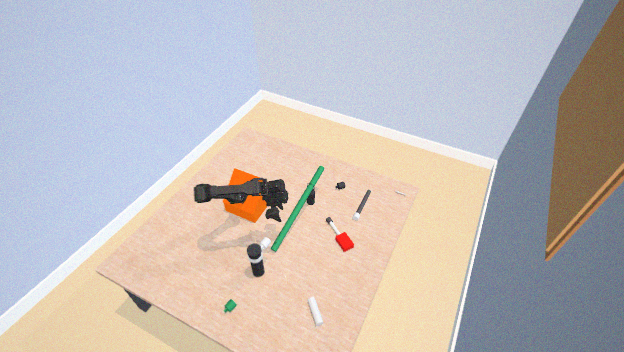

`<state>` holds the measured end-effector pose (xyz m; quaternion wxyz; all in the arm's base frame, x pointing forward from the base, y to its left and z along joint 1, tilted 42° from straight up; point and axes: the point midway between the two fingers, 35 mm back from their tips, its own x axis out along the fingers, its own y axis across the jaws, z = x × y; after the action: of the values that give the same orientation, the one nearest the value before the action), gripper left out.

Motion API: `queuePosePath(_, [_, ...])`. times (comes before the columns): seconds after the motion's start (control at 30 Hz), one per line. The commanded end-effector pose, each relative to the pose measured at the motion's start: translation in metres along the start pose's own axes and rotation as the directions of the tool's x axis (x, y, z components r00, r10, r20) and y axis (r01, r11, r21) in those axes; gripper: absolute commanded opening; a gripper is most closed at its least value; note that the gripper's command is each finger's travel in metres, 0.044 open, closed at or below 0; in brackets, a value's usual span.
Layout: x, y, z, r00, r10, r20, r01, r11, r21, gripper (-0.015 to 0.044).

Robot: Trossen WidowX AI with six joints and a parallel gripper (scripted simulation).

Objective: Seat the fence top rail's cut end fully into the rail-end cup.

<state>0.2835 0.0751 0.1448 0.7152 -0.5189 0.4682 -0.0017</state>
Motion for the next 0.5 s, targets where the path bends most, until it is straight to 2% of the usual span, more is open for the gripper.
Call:
queuePosePath(0.0, [-0.035, 0.0248, 0.0213, 0.996, -0.087, 0.002, 0.073, 0.852, 0.518, 0.044])
queuePosePath(0.07, [-0.0369, 0.0261, 0.0223, 0.996, -0.092, 0.004, 0.073, 0.822, 0.564, 0.044])
queuePosePath(0.47, [-0.0371, 0.0263, 0.0224, 0.996, -0.092, 0.004, 0.074, 0.82, 0.567, 0.044])
